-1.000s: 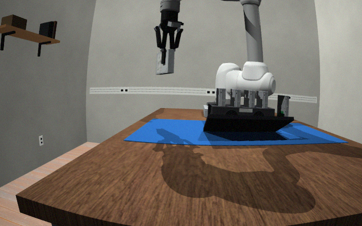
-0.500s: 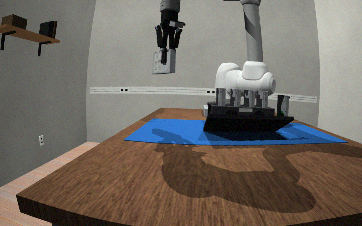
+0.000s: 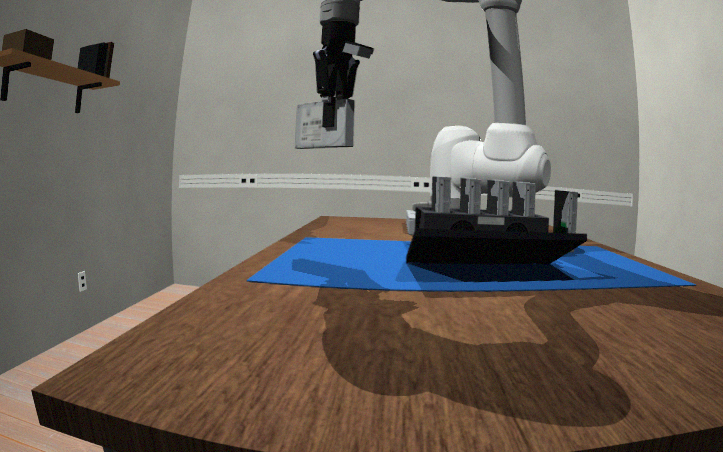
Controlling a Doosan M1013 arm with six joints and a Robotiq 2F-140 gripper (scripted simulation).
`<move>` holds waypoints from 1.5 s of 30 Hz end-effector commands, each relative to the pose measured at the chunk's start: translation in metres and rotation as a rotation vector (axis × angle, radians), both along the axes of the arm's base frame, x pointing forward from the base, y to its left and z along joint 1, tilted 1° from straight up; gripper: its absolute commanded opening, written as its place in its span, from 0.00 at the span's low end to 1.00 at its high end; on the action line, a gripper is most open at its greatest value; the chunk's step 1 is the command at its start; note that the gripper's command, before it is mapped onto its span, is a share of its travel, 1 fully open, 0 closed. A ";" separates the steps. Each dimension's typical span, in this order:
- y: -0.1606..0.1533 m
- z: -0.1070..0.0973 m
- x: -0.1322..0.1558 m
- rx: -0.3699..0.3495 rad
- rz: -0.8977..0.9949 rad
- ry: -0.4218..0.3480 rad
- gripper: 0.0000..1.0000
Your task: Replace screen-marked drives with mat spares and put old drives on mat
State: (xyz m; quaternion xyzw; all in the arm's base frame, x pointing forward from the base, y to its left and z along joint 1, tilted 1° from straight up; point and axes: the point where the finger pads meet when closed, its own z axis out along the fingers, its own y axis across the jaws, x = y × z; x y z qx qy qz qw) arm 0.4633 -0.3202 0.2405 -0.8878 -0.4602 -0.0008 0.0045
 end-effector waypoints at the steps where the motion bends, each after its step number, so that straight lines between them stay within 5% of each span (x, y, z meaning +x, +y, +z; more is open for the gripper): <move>1: 0.000 0.001 0.000 0.001 0.012 -0.002 0.10; 16: 0.001 -0.001 -0.001 0.107 0.012 -0.068 0.10; 26: 0.000 0.000 0.000 0.299 0.010 -0.205 0.10; 38: 0.000 0.000 0.000 0.331 0.010 -0.230 0.10; 45: 0.001 -0.001 0.000 0.423 0.009 -0.288 0.10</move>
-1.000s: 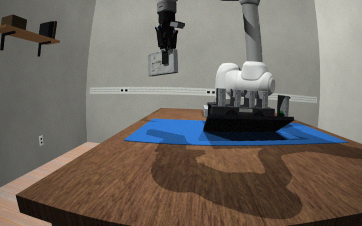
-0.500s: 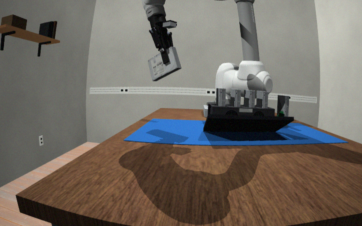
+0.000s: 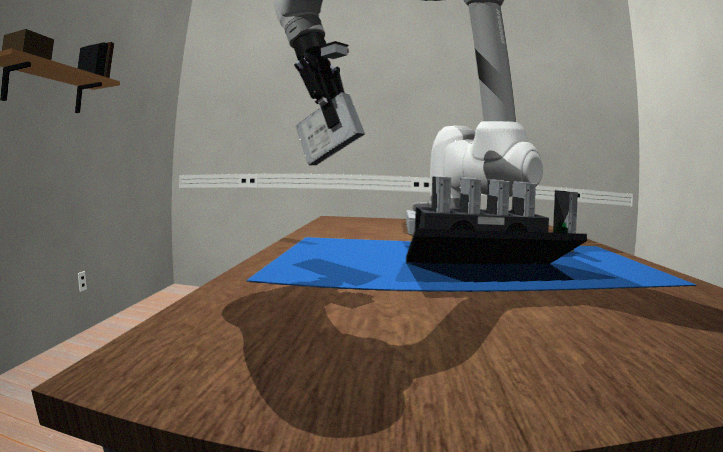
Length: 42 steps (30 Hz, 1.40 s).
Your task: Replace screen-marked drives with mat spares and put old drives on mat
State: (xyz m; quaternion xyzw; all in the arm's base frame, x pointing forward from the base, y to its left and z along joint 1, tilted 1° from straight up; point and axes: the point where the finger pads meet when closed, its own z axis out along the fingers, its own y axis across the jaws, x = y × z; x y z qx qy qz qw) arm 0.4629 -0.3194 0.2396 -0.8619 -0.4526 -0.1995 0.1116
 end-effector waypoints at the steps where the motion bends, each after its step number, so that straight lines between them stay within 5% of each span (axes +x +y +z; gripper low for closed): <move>1: 0.000 0.000 0.000 0.066 0.000 -0.046 0.10; 13: -0.001 0.001 0.001 0.254 -0.003 -0.179 0.10; 26: 0.000 0.001 0.001 0.298 -0.003 -0.208 0.10; 42: 0.000 0.001 0.001 0.561 -0.006 -0.388 0.10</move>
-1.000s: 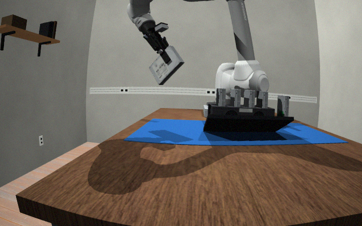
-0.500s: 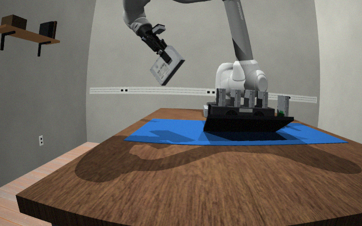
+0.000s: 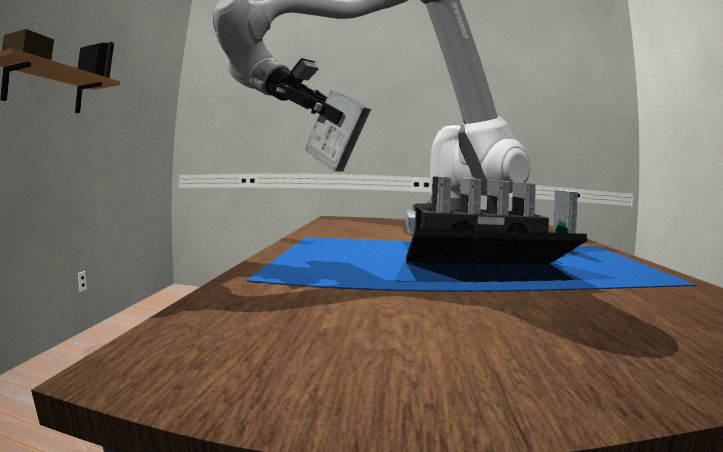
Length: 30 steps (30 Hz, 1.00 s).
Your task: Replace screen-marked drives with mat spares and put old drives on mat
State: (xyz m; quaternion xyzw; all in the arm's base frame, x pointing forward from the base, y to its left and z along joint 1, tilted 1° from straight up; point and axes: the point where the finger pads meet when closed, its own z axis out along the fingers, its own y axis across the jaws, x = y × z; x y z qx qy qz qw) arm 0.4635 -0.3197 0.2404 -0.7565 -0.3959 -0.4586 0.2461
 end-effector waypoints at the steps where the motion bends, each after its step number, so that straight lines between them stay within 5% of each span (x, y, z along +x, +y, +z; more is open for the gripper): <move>1: 0.000 0.000 0.000 0.050 0.000 -0.036 0.10; 15: 0.000 0.001 0.000 0.099 0.000 -0.070 0.10; 30: 0.000 0.001 0.000 0.362 -0.002 -0.250 0.10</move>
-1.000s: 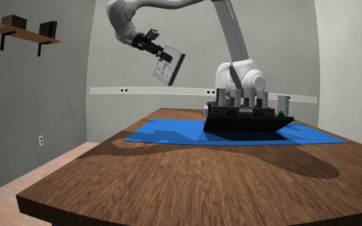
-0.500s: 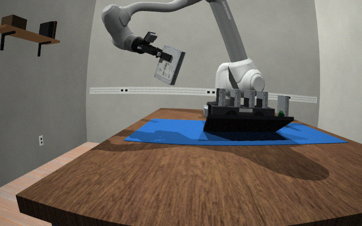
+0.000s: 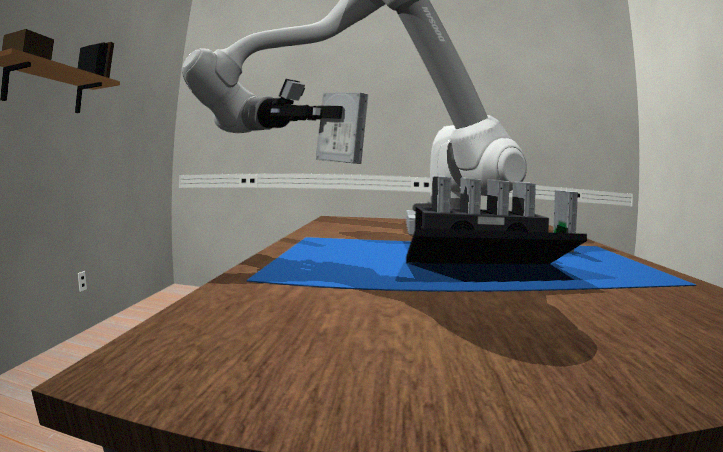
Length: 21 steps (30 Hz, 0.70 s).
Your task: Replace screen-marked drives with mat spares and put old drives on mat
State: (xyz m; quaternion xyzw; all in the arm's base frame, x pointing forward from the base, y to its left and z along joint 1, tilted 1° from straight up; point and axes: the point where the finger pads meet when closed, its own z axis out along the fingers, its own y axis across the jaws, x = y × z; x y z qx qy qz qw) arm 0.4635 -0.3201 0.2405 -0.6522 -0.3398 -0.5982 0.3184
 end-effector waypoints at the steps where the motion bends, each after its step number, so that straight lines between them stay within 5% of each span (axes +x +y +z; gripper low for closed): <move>1: 0.001 0.001 0.000 0.036 0.002 -0.027 0.10; 21: 0.000 0.001 0.000 0.072 0.000 -0.053 0.10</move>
